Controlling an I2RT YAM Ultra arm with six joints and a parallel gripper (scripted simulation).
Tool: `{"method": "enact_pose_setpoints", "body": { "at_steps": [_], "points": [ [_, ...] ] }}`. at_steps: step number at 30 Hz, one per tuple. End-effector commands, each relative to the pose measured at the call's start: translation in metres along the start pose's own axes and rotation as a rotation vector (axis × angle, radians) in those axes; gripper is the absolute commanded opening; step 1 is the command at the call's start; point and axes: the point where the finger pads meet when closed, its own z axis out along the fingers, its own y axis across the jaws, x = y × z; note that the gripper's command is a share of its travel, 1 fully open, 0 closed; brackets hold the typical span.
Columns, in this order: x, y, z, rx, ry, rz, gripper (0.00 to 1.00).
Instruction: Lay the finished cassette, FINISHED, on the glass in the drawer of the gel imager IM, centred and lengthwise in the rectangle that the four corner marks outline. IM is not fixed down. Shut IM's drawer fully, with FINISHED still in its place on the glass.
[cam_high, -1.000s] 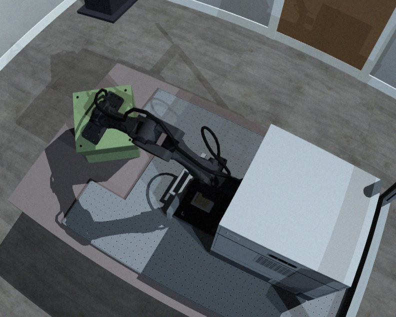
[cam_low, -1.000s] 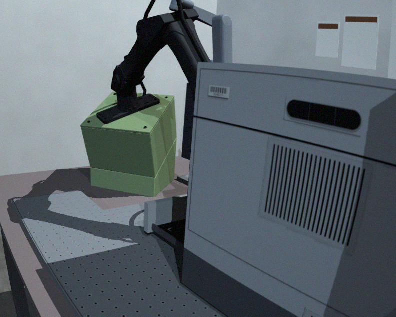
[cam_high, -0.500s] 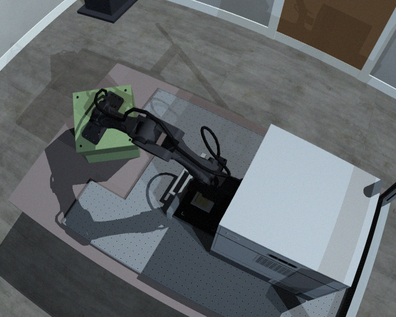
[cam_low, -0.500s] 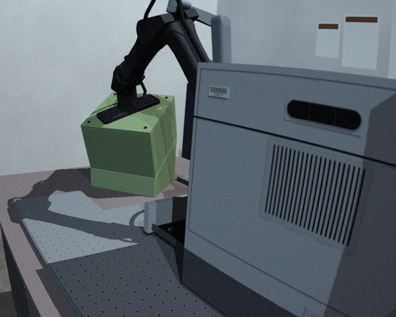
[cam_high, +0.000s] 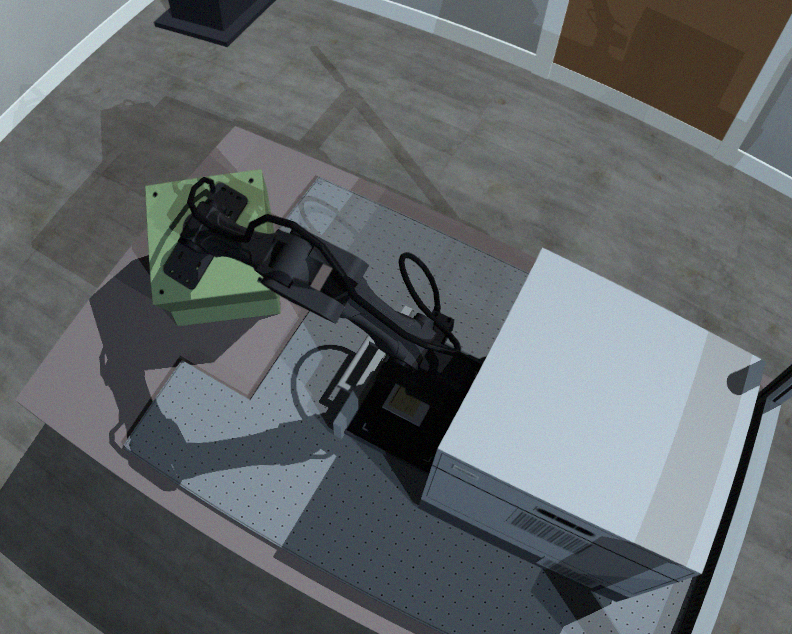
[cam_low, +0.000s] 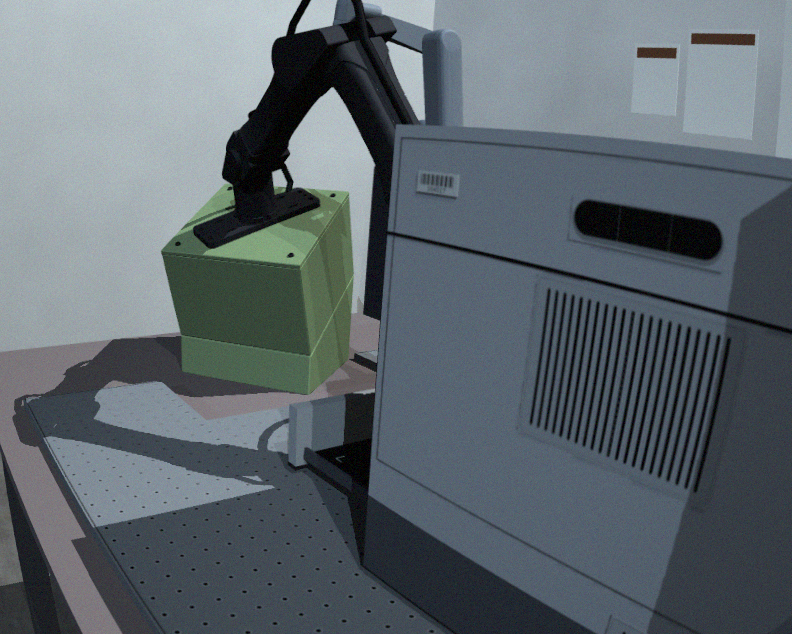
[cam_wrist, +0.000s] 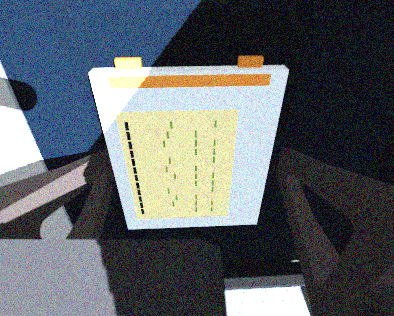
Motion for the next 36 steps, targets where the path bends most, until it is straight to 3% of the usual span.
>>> {"method": "enact_pose_setpoints", "body": {
  "at_steps": [1,5,13,14,16,20,24,28,36],
  "points": [
    [-0.005,-0.017,-0.005,0.050,-0.017,-0.003,0.91],
    [-0.007,-0.013,-0.003,0.024,-0.019,-0.009,0.91],
    [-0.008,-0.017,-0.004,0.025,-0.019,-0.009,0.91],
    [-0.004,-0.017,-0.011,0.065,-0.018,-0.007,0.91],
    [-0.004,-0.018,-0.011,0.086,-0.017,-0.006,0.91],
    [-0.007,-0.014,-0.005,0.070,-0.019,-0.013,0.91],
    [-0.007,-0.029,-0.007,0.097,-0.018,-0.002,0.91],
    [-0.009,-0.024,-0.005,0.072,-0.020,-0.011,0.91],
    [-0.010,-0.025,-0.006,0.070,-0.020,-0.011,0.91]
  ]
}}
